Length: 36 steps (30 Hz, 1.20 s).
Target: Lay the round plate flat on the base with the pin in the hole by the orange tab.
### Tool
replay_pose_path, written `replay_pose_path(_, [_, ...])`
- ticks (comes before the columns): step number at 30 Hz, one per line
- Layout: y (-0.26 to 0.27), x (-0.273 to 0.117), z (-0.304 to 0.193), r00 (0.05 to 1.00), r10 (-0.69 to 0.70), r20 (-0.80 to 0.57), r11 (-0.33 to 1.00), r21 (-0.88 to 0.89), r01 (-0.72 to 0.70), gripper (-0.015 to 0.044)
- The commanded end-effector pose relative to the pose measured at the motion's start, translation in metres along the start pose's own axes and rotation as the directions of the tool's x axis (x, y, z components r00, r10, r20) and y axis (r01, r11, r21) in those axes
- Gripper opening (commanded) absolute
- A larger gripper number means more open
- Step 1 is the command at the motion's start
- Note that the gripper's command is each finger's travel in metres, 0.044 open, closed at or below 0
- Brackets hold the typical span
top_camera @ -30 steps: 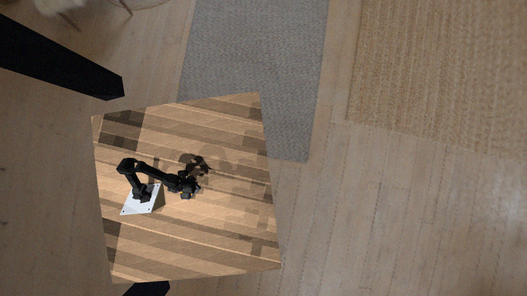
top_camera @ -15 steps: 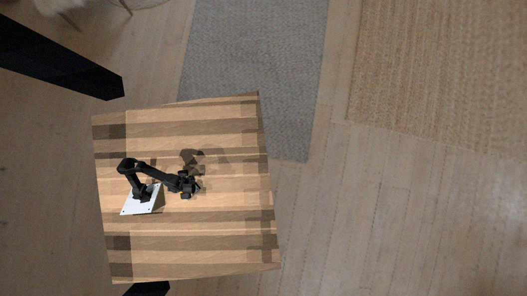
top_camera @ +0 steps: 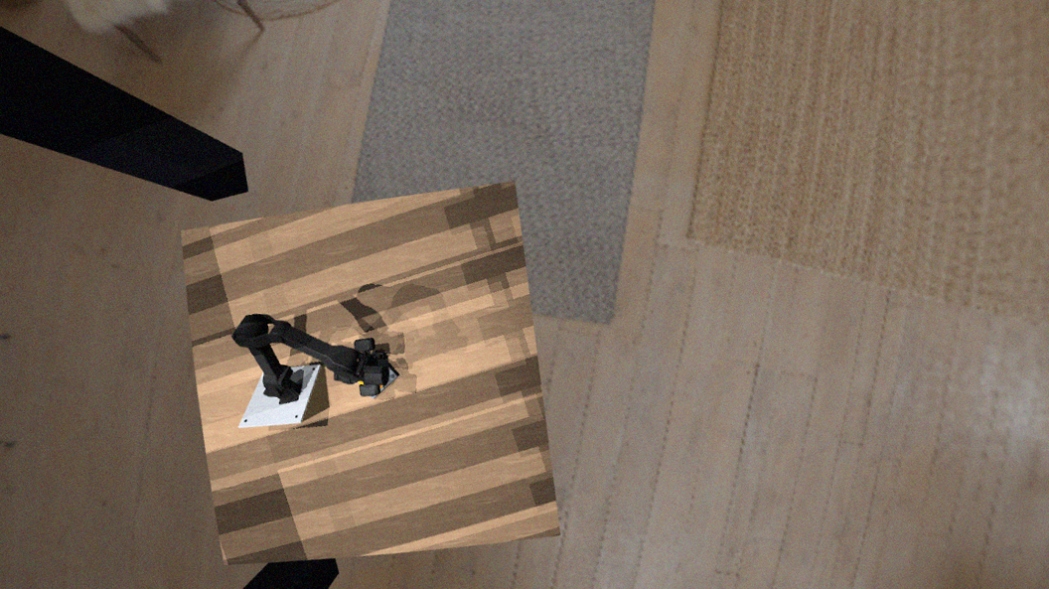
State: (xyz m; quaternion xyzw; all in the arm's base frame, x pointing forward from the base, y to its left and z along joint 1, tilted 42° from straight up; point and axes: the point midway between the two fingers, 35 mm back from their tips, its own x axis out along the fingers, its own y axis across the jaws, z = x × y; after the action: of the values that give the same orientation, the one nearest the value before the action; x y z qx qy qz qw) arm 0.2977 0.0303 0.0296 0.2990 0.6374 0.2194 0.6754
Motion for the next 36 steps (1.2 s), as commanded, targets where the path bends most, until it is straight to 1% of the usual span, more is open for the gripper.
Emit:
replay_pose_path(1, [-0.006, -0.001, 0.007, 1.000, -0.018, 0.018, 1.000, -0.016, 0.019, 0.0000])
replay_pose_path(36, [-0.024, -0.003, 0.020, 1.000, -0.019, 0.019, 1.000, -0.016, 0.020, 0.0000])
